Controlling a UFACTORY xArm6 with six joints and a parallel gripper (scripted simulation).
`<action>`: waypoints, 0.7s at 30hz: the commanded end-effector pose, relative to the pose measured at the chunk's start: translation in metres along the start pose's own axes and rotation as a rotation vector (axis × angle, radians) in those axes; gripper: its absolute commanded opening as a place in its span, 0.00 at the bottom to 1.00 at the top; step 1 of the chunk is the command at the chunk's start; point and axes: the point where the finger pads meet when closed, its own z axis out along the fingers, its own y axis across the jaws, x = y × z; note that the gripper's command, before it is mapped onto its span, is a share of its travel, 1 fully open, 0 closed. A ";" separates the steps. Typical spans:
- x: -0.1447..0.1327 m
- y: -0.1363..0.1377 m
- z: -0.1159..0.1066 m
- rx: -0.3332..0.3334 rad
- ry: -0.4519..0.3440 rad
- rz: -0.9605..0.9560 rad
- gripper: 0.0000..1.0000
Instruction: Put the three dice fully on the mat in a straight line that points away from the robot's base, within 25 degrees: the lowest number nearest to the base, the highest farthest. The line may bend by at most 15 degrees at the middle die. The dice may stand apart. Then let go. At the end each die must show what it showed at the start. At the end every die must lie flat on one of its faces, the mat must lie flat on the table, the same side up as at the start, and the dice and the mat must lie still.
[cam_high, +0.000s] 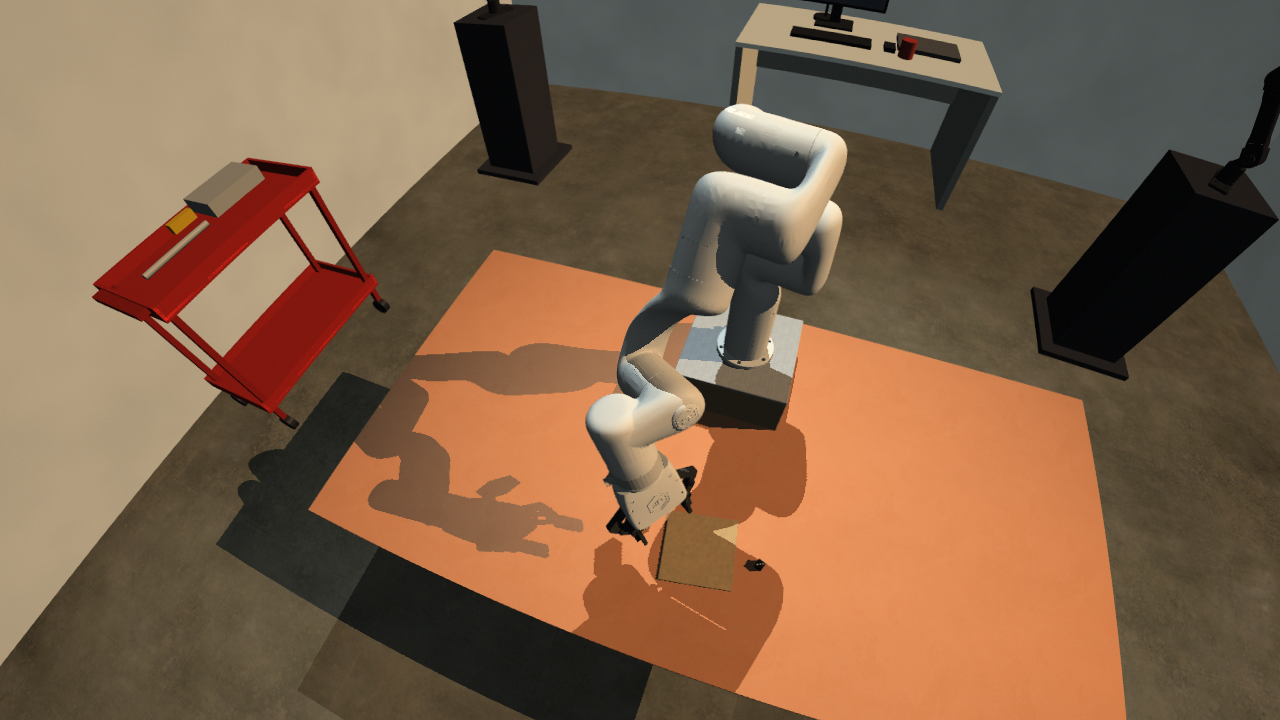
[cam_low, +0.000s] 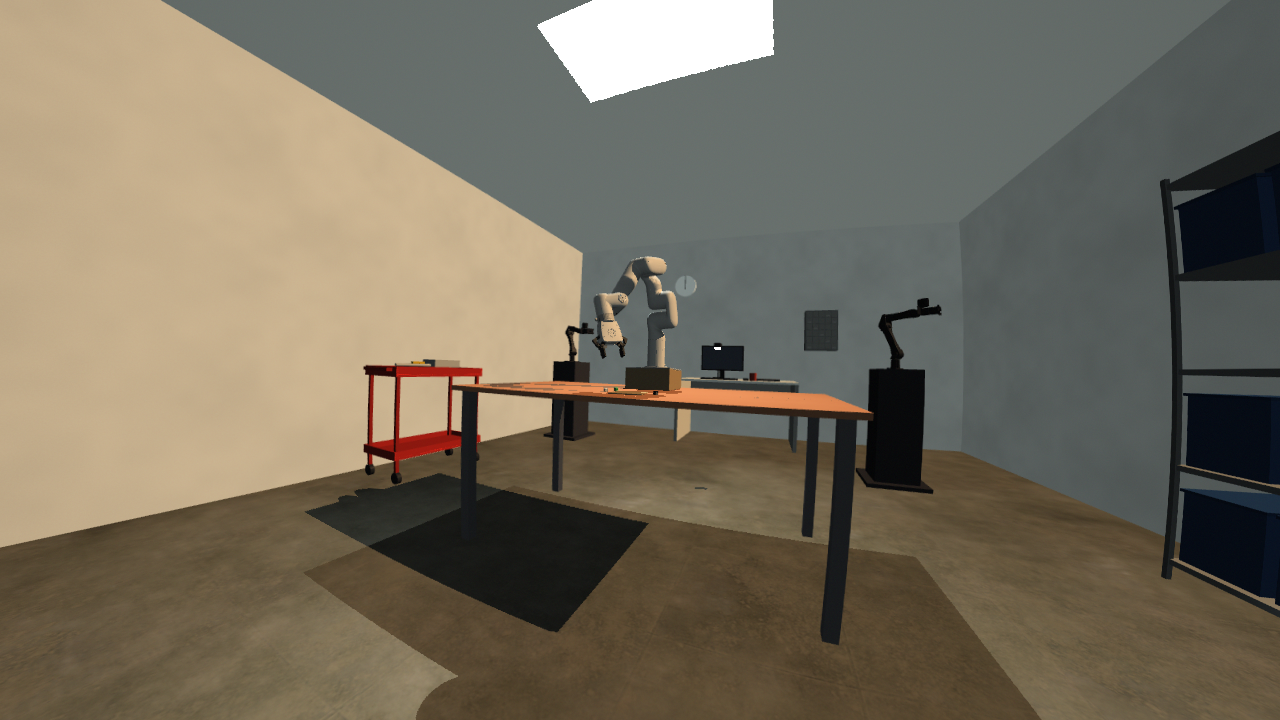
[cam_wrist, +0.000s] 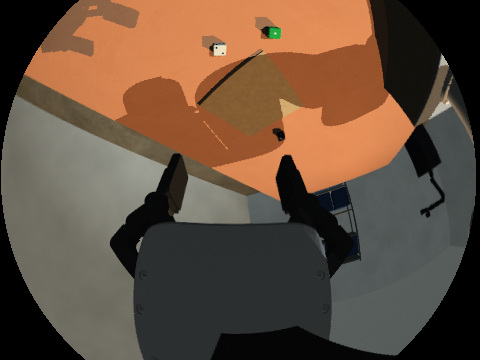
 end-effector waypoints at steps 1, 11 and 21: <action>0.016 -0.007 -0.005 0.009 0.082 -0.153 1.00; 0.045 -0.018 -0.014 0.009 0.212 -0.403 1.00; 0.070 -0.030 -0.023 -0.006 0.331 -0.625 1.00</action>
